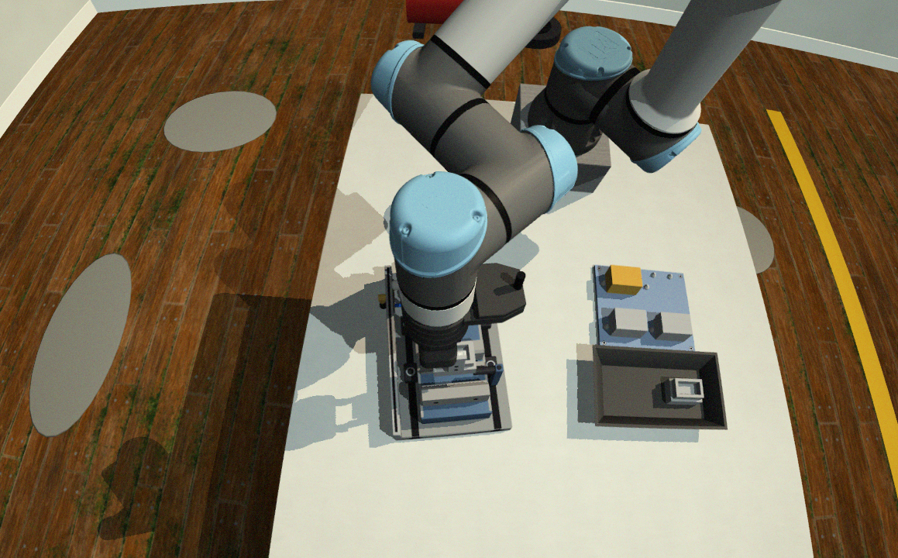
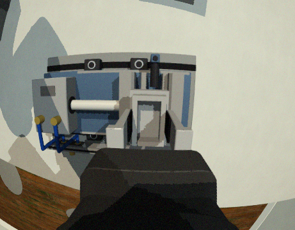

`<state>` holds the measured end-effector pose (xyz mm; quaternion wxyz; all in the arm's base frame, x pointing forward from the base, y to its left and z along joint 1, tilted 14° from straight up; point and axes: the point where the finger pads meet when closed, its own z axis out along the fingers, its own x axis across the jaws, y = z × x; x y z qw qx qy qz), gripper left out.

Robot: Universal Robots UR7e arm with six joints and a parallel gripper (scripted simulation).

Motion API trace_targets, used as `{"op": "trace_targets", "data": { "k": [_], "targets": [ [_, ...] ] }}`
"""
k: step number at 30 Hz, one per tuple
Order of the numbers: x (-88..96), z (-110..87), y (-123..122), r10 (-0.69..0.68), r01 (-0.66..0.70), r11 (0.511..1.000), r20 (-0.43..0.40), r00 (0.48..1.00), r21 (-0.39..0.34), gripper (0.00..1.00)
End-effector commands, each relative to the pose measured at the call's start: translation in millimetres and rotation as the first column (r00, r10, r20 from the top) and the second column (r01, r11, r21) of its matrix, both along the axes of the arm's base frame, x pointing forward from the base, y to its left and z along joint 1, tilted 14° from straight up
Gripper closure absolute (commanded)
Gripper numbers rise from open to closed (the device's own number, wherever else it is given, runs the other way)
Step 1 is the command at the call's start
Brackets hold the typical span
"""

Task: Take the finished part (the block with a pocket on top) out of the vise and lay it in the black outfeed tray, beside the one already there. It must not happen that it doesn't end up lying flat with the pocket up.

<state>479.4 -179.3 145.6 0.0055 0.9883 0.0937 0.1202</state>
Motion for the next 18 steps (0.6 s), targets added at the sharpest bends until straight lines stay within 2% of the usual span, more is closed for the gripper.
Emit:
{"op": "trace_targets", "data": {
  "k": [1,10,18],
  "targets": [
    [0.0,1.4,0,0.0,0.0,1.0,0.001,1.0,-0.001,1.0],
    [1.0,1.5,3,-0.002,0.002,1.0,0.001,1.0,0.0,1.0],
    [5.2,1.5,20,-0.011,0.011,1.0,-0.002,1.0,0.002,1.0]
  ]
}}
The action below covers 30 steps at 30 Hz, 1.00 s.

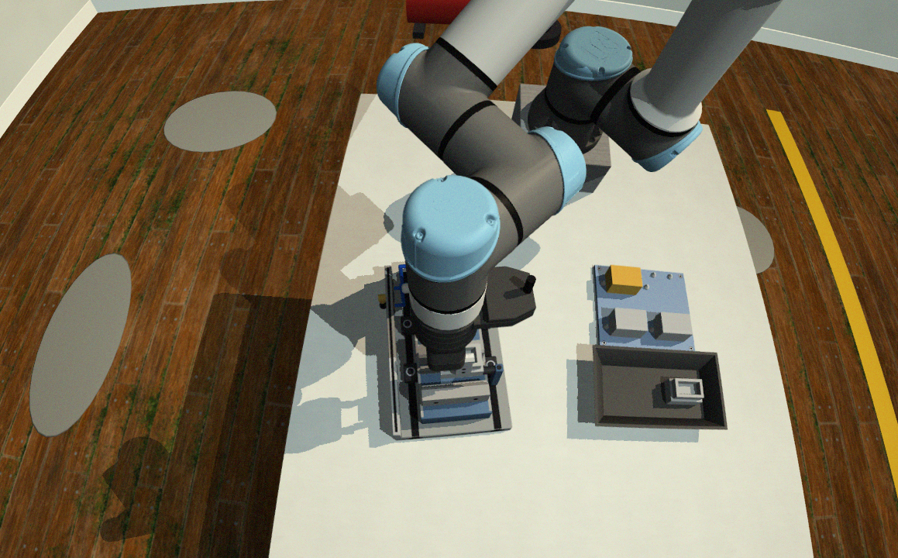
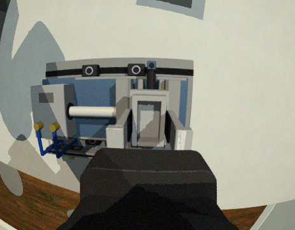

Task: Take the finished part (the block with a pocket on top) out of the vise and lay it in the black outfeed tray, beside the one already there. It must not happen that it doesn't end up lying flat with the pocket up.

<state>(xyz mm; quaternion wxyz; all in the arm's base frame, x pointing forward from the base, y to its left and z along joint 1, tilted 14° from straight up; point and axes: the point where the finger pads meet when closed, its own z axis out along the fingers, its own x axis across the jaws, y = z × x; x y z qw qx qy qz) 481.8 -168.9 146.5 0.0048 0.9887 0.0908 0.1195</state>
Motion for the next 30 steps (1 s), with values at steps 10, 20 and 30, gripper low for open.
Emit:
{"op": "trace_targets", "data": {
  "k": [10,20,30],
  "targets": [
    [9.5,0.8,43,-0.023,0.023,1.0,-0.005,1.0,0.005,1.0],
    [15.3,0.9,91,-0.05,0.05,0.999,-0.009,0.999,0.011,1.0],
    [15.6,1.1,160,-0.089,0.089,0.996,-0.012,0.996,0.019,1.0]
  ]
}}
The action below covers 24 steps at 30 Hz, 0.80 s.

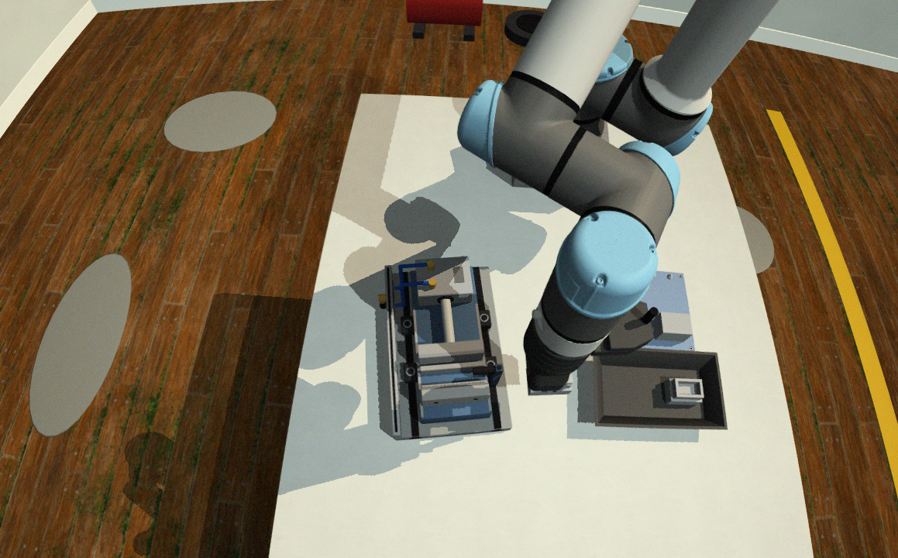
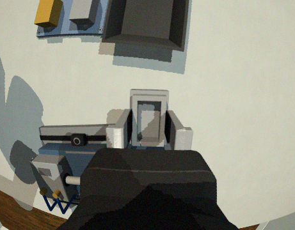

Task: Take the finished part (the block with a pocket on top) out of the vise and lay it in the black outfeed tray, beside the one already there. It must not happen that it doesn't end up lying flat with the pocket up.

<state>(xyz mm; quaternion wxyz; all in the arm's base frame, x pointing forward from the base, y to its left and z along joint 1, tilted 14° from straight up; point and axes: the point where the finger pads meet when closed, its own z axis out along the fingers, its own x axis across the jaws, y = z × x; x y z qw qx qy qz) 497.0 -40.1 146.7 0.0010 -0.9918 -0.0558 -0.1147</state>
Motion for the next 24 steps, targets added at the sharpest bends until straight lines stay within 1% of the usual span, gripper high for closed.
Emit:
{"op": "trace_targets", "data": {
  "k": [1,4,6,12,17,21,24],
  "targets": [
    [0.0,0.9,38,-0.024,0.024,1.0,0.0,1.0,0.001,1.0],
    [-2.1,1.0,59,-0.036,0.036,0.999,0.001,0.999,0.003,1.0],
    [-2.1,1.0,59,-0.036,0.036,0.999,0.001,0.999,0.003,1.0],
    [-8.0,1.1,96,-0.058,0.058,0.998,0.003,0.998,0.008,1.0],
    [-13.7,1.2,121,-0.074,0.074,0.997,0.005,0.997,0.012,1.0],
    [-18.2,1.3,137,-0.084,0.084,0.996,0.007,0.996,0.015,1.0],
    [-19.2,1.3,140,-0.086,0.086,0.996,0.007,0.996,0.016,1.0]
  ]
}}
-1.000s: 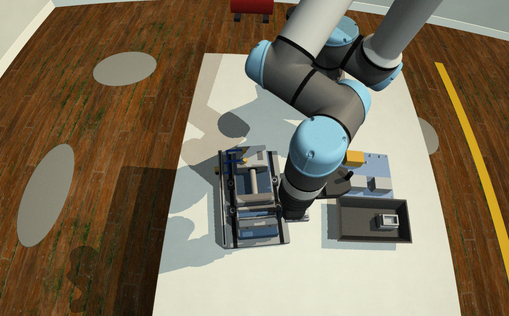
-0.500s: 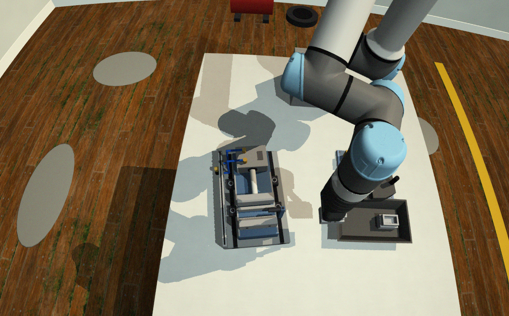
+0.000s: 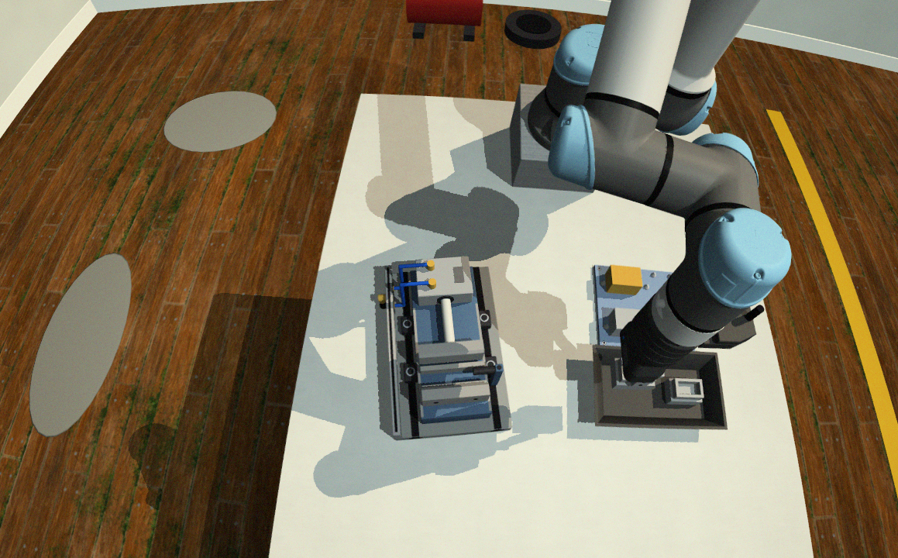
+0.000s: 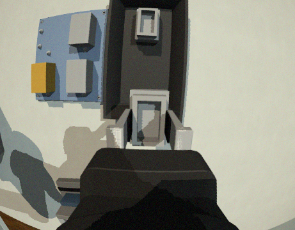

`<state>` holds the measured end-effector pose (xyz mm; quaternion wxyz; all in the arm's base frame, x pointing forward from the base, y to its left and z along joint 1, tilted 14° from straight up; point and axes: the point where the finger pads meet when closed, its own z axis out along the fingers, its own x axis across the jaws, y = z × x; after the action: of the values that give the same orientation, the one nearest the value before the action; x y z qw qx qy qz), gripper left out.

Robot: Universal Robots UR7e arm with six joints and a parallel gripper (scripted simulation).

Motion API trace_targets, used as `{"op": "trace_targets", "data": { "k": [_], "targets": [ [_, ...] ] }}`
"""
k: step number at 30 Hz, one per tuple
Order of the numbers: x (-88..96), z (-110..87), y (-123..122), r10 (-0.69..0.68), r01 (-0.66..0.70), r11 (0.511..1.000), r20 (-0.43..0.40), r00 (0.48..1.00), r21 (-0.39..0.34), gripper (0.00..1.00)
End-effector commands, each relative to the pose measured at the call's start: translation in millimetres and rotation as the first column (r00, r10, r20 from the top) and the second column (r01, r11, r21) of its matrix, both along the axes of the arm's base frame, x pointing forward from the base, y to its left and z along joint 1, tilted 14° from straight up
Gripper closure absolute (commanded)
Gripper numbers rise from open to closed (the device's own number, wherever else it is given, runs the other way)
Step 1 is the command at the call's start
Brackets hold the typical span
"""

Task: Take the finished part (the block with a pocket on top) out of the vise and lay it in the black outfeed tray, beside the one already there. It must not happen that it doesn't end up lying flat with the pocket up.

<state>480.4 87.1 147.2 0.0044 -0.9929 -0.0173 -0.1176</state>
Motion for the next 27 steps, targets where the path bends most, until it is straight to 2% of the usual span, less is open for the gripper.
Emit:
{"op": "trace_targets", "data": {
  "k": [1,11,27],
  "targets": [
    [-3.6,0.8,16,-0.012,0.012,1.0,0.003,1.0,0.0,1.0],
    [-9.7,0.9,35,-0.024,0.024,1.0,0.006,1.0,0.004,1.0],
    [-10.5,0.9,37,-0.025,0.025,1.0,0.006,1.0,0.004,1.0]
  ]
}}
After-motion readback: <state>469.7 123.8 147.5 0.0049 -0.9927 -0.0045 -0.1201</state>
